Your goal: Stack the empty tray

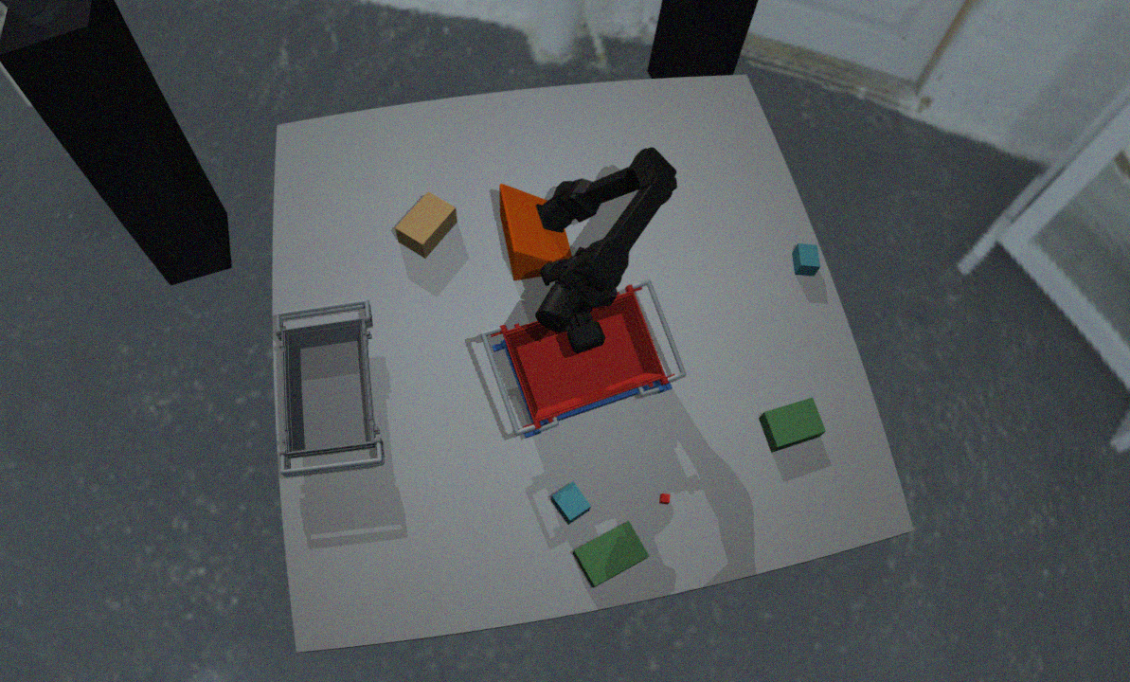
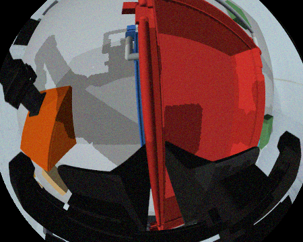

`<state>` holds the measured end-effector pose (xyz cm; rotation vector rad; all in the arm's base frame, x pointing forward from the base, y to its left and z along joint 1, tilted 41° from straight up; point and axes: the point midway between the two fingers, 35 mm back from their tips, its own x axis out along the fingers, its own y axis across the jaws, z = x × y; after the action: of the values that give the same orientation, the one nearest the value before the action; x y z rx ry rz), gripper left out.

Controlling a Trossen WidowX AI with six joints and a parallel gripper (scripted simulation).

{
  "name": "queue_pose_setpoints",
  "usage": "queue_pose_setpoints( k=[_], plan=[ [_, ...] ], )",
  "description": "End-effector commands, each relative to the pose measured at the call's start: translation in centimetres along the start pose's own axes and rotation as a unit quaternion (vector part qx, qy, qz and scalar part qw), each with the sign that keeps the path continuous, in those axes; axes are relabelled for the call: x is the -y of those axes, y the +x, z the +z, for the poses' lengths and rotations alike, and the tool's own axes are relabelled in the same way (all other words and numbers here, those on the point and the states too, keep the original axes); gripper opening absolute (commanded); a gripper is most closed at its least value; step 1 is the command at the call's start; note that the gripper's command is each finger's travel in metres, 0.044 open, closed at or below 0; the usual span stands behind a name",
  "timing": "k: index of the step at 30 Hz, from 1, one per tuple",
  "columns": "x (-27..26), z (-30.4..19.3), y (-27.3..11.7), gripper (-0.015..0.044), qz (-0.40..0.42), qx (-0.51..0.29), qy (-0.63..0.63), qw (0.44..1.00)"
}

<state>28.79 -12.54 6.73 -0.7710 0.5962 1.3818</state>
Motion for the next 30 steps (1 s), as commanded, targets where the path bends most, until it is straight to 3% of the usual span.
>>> queue_pose_setpoints(
  k=[1, 30],
  plan=[
    [-0.23, 0.15, 0.57, 0.0, 0.005, 0.002, 0.002, 1.0],
    [-0.57, 0.41, 1.4, 0.0, 0.011, 0.005, 0.004, 1.0]
  ],
)
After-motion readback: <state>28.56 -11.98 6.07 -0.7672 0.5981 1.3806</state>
